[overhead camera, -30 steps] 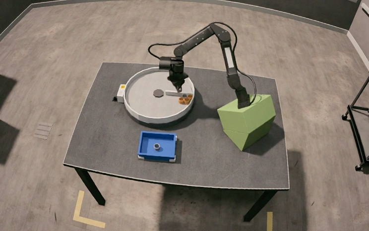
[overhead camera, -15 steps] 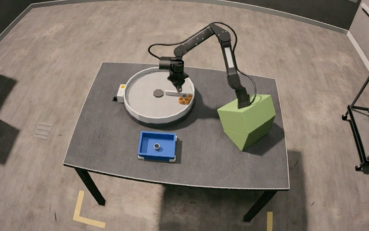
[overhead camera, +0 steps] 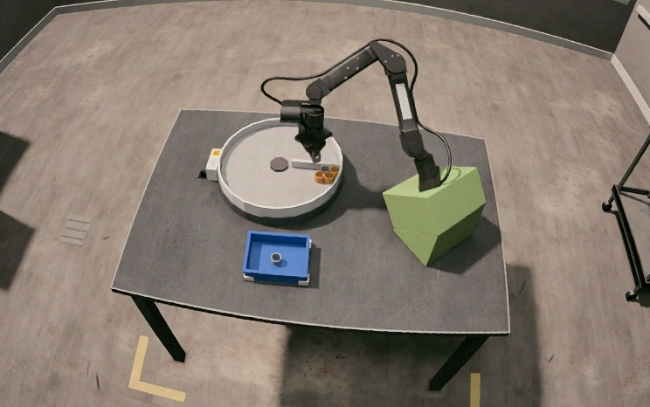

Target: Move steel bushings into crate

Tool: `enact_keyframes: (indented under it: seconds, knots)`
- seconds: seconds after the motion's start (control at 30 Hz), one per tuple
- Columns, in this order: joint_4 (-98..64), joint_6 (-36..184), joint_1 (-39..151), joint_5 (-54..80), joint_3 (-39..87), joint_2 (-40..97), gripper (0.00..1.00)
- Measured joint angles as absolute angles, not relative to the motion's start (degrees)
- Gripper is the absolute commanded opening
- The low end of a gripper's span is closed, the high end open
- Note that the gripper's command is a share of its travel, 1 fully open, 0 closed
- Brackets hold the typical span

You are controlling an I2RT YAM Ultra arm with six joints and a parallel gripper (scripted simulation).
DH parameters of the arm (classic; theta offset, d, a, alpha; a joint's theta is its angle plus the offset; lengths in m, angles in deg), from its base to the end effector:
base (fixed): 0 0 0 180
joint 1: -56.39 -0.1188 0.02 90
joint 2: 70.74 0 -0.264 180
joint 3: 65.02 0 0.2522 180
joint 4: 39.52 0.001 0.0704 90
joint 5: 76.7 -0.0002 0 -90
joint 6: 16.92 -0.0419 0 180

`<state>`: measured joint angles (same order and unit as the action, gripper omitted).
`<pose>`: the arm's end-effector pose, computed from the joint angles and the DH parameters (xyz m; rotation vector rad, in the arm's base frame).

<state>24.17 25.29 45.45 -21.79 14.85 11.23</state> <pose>0.2772 0.0301 0.2754 0.9327 2.2736 -0.4177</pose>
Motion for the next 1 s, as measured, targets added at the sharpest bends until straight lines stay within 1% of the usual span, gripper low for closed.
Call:
enact_keyframes:
  seconds: [0.47,0.8,1.0]
  knots:
    - [24.26,21.49,41.03,-23.28,14.87,14.38,0.0]
    - [24.61,12.18,31.5,-25.29,17.12,23.36,0.0]
    - [25.13,5.49,26.65,-26.86,21.34,30.4,0.0]
